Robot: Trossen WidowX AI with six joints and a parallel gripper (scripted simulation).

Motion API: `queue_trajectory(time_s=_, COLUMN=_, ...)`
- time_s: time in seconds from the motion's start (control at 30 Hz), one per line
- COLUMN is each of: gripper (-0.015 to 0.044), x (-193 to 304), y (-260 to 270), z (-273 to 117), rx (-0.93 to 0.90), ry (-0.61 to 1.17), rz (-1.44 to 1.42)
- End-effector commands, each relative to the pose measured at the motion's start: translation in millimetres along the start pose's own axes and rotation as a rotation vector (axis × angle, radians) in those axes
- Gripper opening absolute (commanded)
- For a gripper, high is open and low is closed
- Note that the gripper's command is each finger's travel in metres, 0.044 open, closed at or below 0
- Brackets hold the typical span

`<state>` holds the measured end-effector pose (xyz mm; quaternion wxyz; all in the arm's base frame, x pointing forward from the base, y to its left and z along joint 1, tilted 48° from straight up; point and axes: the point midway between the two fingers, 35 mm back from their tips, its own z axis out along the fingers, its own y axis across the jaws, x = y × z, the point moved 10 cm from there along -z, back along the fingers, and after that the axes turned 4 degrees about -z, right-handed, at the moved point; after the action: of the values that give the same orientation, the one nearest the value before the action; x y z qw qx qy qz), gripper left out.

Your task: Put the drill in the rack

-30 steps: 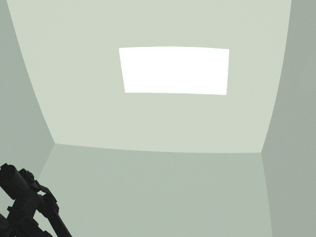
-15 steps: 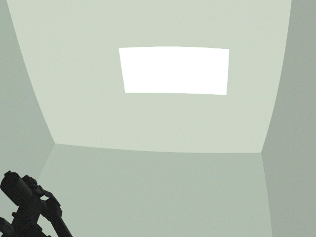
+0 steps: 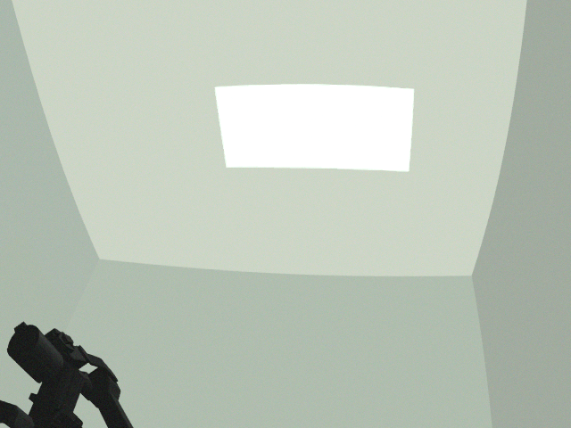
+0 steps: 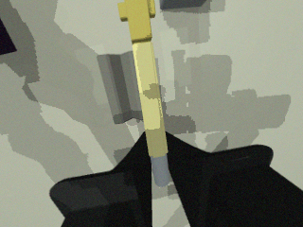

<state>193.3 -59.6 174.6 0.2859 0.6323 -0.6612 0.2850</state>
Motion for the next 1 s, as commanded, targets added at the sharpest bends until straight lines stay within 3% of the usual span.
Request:
queue_trajectory(time_s=0.0, gripper=0.0, x=1.1, y=7.3, z=0.3, rx=-0.001, ry=0.0, rz=-0.005)
queue_trajectory(time_s=0.97, gripper=0.0, x=4.3, y=20.9, z=30.3, rx=-0.001, ry=0.002, rz=-0.006)
